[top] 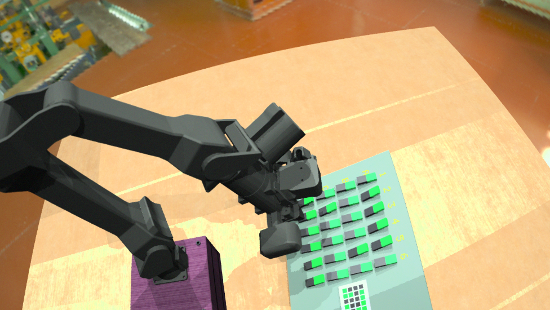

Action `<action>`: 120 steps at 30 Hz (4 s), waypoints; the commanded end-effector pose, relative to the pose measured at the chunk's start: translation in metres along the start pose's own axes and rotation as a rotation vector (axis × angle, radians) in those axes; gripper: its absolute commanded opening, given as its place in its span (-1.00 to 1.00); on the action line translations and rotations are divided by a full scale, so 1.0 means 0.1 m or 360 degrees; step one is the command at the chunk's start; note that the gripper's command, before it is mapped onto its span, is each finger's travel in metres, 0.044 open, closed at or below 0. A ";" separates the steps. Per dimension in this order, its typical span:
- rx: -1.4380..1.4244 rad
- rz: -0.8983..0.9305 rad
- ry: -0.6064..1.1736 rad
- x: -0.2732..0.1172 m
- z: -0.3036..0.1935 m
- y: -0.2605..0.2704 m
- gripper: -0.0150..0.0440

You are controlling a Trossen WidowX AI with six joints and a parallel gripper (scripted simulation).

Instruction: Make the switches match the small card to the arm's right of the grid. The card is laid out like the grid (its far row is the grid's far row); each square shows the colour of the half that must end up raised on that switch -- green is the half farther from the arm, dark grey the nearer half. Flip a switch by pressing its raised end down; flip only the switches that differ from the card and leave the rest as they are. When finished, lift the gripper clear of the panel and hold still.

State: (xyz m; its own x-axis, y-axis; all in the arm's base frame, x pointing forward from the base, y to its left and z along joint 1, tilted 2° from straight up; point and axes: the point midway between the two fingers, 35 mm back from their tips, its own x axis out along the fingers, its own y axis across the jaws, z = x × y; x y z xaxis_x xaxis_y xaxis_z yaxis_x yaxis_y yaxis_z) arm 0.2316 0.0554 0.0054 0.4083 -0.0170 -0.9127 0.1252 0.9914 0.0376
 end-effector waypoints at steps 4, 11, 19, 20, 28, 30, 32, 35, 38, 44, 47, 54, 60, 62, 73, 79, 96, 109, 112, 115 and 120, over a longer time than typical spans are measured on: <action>-0.0005 0.0008 0.0002 0.01 0.00 0.01 -0.49; -0.0004 0.0008 0.0044 -0.62 0.03 0.01 -0.49; -0.0006 0.0002 0.0055 -0.63 0.05 -0.27 -0.49; -0.0006 0.0001 0.0055 -0.63 0.05 -0.35 -0.49; -0.0009 -0.0002 0.0023 -0.46 0.03 -0.61 -0.49; -0.0009 -0.0002 0.0005 -0.31 0.02 -0.62 -0.49; -0.0009 -0.0002 0.0002 -0.29 0.01 -0.62 -0.49; -0.0009 -0.0002 0.0002 -0.28 0.01 -0.62 -0.49; -0.0009 -0.0002 0.0002 -0.20 0.01 -0.62 -0.49; -0.0009 -0.0002 0.0002 -0.15 0.01 -0.62 -0.49; -0.0009 -0.0002 0.0002 -0.10 0.01 -0.62 -0.49; -0.0009 -0.0002 0.0001 -0.05 0.01 -0.62 -0.49; -0.0009 -0.0002 0.0001 -0.05 0.01 -0.62 -0.49; -0.0009 -0.0002 0.0001 -0.05 0.01 -0.62 -0.49; -0.0009 -0.0002 0.0001 -0.04 0.01 -0.62 -0.49; -0.0009 -0.0002 0.0001 -0.03 0.00 -0.62 -0.49; -0.0009 -0.0002 0.0001 -0.01 0.00 -0.62 -0.49; -0.0009 -0.0002 0.0001 0.01 0.00 -0.62 -0.49; -0.0009 -0.0002 0.0001 0.01 0.00 -0.62 -0.49; -0.0005 -0.0010 0.0005 -0.06 0.02 -0.62 -0.49; -0.0008 -0.0003 0.0040 -0.57 0.04 -0.61 -0.49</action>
State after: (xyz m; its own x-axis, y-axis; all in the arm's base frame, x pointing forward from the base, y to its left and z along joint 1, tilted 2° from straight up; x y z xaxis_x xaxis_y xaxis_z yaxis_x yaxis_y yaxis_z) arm 0.2082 -0.0063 0.0329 0.3649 -0.0232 -0.9308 0.1269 0.9916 0.0250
